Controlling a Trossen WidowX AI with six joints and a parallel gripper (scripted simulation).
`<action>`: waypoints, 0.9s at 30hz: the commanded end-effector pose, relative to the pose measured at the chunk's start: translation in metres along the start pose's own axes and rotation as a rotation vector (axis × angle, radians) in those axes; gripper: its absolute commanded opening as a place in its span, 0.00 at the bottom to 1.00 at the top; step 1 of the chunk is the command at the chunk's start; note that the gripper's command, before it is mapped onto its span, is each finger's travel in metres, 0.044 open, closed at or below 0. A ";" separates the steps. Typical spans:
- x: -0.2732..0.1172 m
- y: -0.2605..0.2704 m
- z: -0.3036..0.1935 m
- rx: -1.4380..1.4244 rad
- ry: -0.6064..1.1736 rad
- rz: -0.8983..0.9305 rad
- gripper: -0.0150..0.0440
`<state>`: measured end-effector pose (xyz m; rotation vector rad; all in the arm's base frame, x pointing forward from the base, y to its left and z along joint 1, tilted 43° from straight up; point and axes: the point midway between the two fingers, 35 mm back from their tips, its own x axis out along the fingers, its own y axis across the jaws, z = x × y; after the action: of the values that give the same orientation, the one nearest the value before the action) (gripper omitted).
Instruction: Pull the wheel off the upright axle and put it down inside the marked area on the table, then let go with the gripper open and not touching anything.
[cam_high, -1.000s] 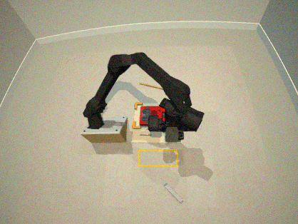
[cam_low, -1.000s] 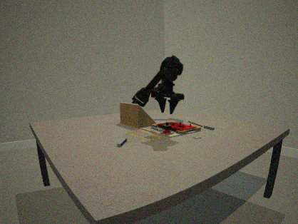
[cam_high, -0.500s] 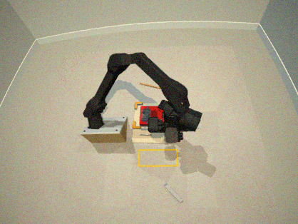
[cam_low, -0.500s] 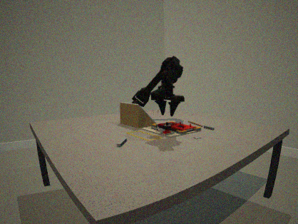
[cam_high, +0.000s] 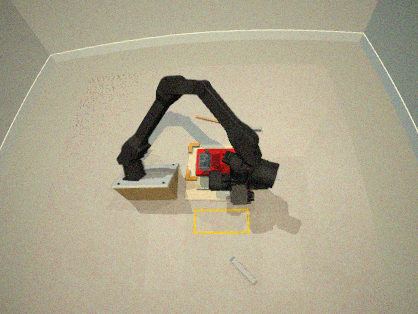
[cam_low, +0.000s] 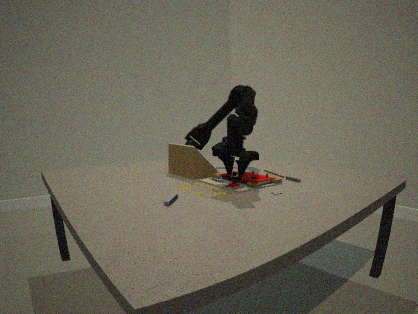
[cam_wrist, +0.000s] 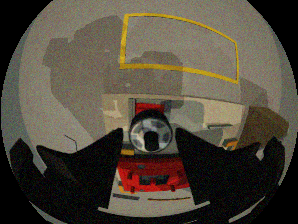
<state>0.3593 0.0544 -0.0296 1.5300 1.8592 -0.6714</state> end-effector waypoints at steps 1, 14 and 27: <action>0.000 0.000 0.000 -0.001 0.000 -0.002 0.57; -0.001 0.000 0.000 -0.001 0.000 -0.002 0.25; -0.006 0.000 0.000 0.000 0.000 -0.001 0.25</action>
<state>0.3589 0.0526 -0.0271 1.5322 1.8640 -0.6761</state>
